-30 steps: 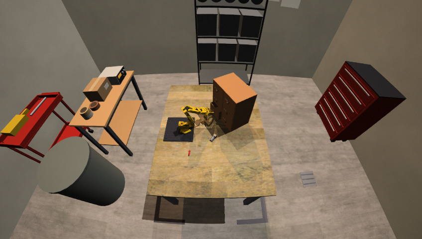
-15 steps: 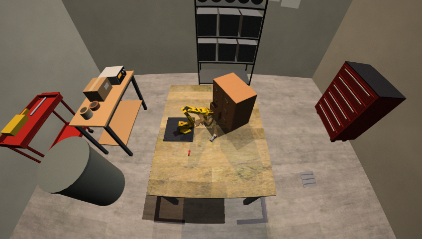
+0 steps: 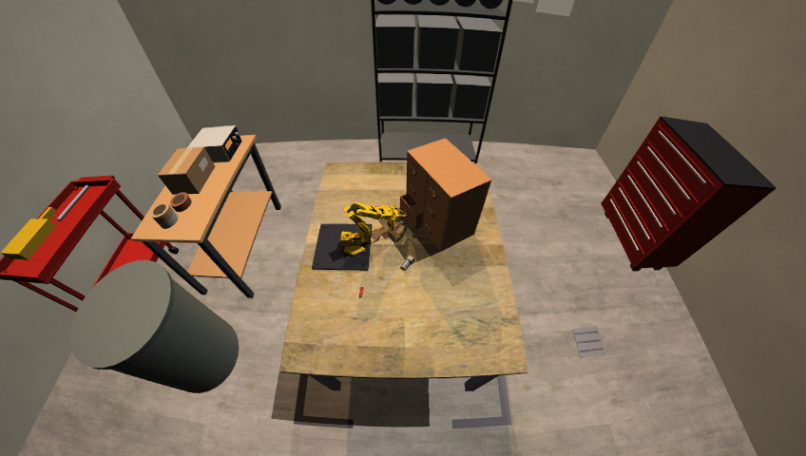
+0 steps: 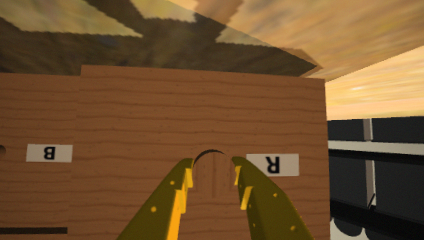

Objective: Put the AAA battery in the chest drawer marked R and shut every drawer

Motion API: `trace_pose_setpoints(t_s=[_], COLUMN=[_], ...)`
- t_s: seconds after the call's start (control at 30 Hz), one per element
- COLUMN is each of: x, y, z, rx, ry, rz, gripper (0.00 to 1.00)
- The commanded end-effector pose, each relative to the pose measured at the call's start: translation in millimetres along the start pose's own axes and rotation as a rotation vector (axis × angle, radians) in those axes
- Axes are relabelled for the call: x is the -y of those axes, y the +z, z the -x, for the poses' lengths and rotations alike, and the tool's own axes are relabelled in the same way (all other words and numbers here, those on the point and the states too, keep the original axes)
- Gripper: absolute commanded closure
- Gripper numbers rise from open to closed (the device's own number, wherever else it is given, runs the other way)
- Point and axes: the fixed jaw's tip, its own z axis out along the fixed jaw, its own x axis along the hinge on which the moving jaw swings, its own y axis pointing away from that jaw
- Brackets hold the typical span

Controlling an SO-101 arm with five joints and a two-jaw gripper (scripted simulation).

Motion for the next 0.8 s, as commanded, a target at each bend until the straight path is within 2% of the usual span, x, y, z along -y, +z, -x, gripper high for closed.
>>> trace_pose_setpoints(t_s=[0.0, 0.4, 0.77], x=[0.0, 0.0, 0.6], y=[-2.7, -2.7, -8.1], z=[0.7, 0.7, 4.4], rx=[-0.002, -0.002, -0.002], ry=[0.008, 0.008, 0.006], rz=[0.0, 0.0, -0.002], gripper=[1.0, 1.0, 1.0])
